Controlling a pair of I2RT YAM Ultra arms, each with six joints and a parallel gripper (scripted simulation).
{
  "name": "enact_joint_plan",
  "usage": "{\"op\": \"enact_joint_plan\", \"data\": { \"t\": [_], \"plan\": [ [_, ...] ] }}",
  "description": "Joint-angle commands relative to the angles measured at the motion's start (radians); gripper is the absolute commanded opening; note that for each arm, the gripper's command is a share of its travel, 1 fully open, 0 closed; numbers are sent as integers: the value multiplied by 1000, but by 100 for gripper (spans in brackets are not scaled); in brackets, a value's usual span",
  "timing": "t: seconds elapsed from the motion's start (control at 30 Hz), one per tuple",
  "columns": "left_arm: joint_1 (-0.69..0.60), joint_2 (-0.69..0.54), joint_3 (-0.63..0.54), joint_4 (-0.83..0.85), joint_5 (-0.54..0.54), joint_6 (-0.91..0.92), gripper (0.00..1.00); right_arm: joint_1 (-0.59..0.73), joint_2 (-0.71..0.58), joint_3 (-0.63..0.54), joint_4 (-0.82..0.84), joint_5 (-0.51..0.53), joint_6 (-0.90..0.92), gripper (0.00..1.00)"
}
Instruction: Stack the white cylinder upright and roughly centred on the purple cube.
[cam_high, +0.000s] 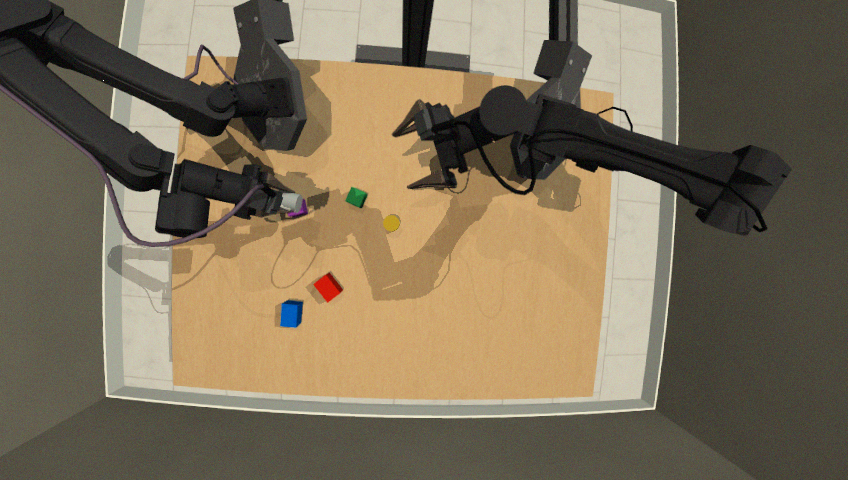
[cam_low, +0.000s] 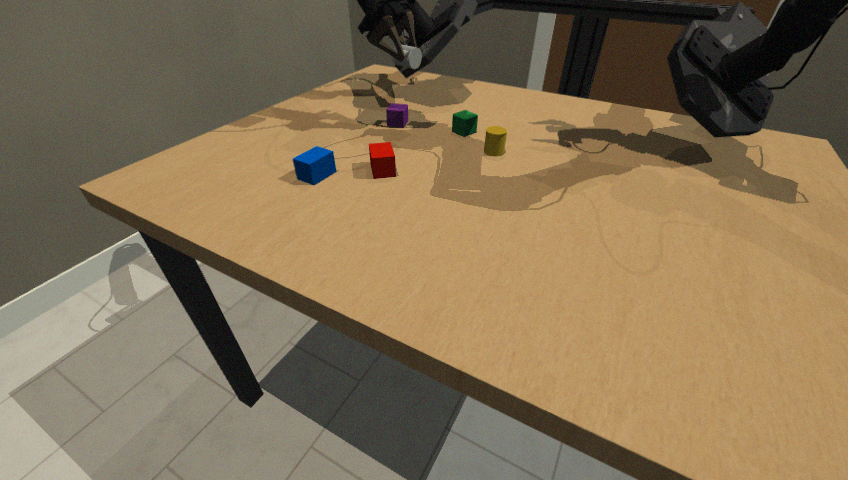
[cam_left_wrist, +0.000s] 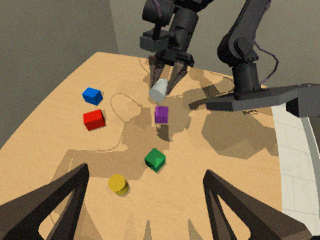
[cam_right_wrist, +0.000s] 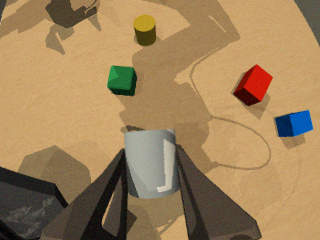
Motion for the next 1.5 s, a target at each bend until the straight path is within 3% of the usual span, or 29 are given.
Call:
{"op": "enact_joint_plan", "data": {
  "t": [0.0, 0.23, 0.53, 0.8, 1.03, 1.27, 1.37, 1.47],
  "plan": [
    [-5, 10, -8, 10, 13, 6, 100, -21, 54, 51, -55, -62, -83, 34],
    [-5, 2, 3, 7, 4, 2, 100, -32, 74, 68, -75, -73, -100, 34],
    [-5, 2, 3, 7, 4, 2, 100, -145, -5, 135, -203, -122, -198, 34],
    [-5, 2, 3, 7, 4, 2, 100, -132, 2, 147, -210, -28, -162, 34],
    [-5, 2, 3, 7, 4, 2, 100, 75, 64, 170, -235, 325, -71, 34],
    [-5, 2, 3, 7, 4, 2, 100, 342, 239, 202, -286, 618, 52, 34],
    [-5, 2, 3, 7, 4, 2, 100, 372, 271, 207, -297, 655, 75, 34],
    [-5, 2, 3, 7, 4, 2, 100, 446, 388, 225, -346, 774, 173, 34]
  ]
}}
